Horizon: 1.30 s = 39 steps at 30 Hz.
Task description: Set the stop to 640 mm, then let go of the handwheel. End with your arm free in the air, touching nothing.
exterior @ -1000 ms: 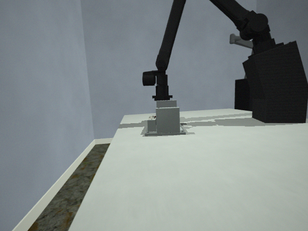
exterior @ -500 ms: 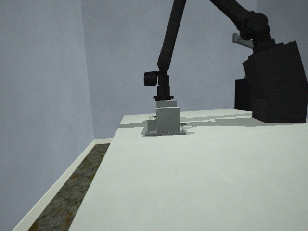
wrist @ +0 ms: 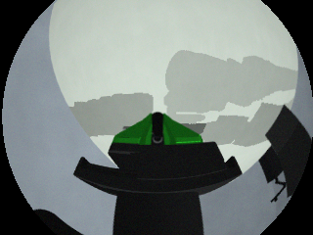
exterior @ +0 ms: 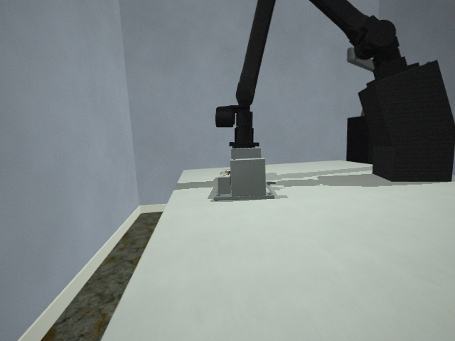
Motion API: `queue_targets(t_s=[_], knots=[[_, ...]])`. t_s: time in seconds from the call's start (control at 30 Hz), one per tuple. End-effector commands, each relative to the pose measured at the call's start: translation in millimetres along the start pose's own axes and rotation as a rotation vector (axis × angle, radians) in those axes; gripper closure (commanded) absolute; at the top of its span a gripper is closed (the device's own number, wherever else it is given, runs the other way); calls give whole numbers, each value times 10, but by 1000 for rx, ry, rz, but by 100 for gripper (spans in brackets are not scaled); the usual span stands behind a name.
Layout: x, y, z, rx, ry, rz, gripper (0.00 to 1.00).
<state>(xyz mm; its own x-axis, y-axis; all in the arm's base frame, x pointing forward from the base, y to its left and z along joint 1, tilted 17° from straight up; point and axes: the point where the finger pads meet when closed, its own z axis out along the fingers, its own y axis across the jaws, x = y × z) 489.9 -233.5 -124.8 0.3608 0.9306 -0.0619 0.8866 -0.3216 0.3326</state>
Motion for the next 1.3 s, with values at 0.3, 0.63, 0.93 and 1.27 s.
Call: queue_targets(t_s=[0.3,0.63,0.93,1.27], knots=[[-63,-442,117,73,-2,5,94],[-61,-484,87,77,-2,6,94],[-62,-567,-91,74,-2,6,94],[-79,-422,-290,40,-5,10,94]])
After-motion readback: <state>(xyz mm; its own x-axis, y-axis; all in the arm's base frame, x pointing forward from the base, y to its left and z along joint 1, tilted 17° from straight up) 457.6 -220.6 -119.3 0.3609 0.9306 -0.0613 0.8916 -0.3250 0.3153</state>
